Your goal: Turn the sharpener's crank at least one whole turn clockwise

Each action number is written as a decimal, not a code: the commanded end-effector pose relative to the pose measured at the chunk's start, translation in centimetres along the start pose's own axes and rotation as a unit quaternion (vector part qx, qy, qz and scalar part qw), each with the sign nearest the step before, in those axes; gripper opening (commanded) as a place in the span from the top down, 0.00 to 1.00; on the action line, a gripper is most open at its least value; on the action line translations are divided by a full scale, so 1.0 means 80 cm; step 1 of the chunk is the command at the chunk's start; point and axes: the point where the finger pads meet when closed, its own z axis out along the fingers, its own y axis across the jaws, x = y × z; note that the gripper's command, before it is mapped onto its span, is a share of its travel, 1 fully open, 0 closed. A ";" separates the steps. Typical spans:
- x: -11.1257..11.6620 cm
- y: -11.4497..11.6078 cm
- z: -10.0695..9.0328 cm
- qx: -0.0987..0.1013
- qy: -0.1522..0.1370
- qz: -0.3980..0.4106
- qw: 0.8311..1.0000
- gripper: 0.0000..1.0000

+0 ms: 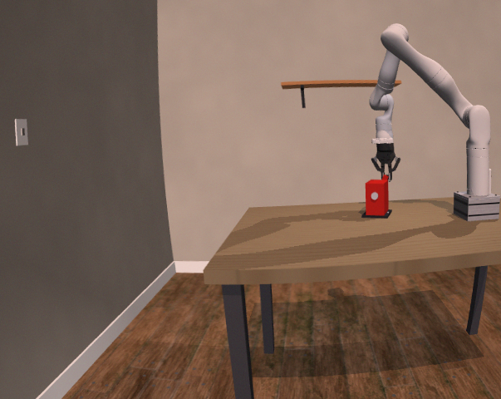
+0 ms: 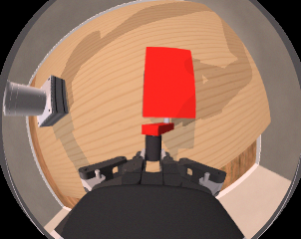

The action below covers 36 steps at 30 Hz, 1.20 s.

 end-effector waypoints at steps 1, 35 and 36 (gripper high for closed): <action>0.000 0.002 -0.001 -0.002 0.000 0.000 1.000 1.00; 0.000 0.029 -0.006 -0.002 0.000 0.000 1.000 1.00; 0.000 0.029 -0.006 -0.002 0.000 0.000 1.000 1.00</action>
